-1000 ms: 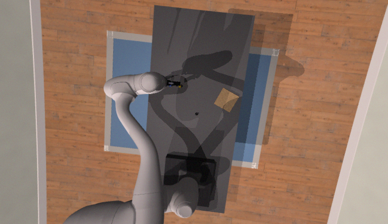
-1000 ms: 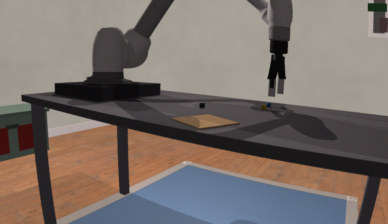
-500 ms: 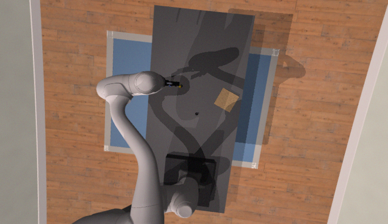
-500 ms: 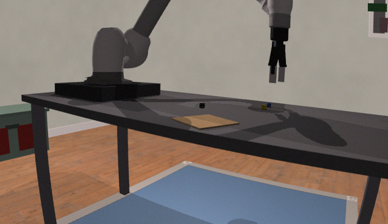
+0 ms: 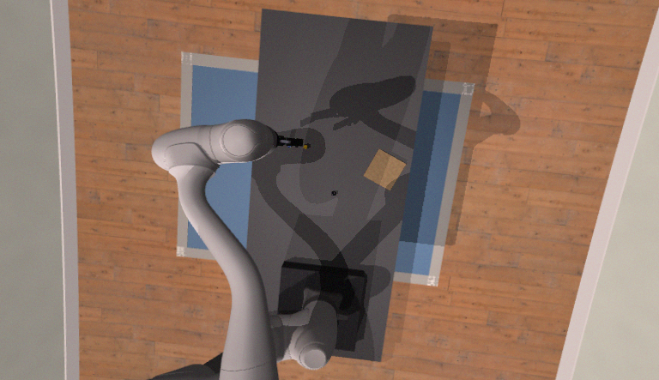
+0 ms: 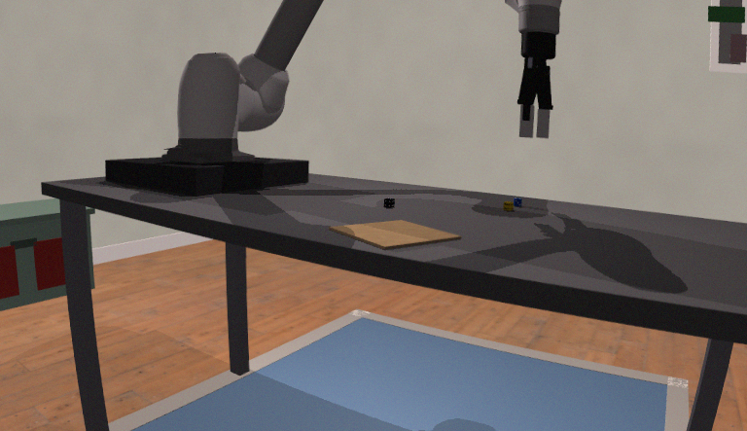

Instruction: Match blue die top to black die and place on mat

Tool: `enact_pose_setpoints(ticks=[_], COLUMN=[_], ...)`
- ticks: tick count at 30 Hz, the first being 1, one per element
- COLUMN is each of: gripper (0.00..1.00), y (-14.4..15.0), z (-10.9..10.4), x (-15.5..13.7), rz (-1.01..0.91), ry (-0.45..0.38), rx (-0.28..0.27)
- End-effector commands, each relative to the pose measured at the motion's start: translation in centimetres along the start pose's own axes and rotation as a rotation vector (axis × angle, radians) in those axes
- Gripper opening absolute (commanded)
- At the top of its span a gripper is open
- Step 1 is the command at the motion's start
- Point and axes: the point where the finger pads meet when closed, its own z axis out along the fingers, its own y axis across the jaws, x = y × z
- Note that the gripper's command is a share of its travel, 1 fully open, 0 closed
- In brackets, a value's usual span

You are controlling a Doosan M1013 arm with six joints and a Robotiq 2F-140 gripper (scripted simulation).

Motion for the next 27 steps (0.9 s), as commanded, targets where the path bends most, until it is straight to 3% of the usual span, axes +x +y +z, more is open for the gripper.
enact_pose_setpoints(ticks=[1,4,7,12,27], gripper=[1.0,1.0,1.0,1.0,1.0], y=[0.0,0.1,0.7,1.2,1.2], z=[0.0,0.1,0.6,1.0,1.0], x=[0.0,-0.2,-1.5,-2.5,-2.5], rz=[0.0,-0.026,-0.205,-0.341,-0.345], ry=[0.0,0.0,0.0,0.0,0.0], rx=[0.0,0.0,0.0,0.0,0.0])
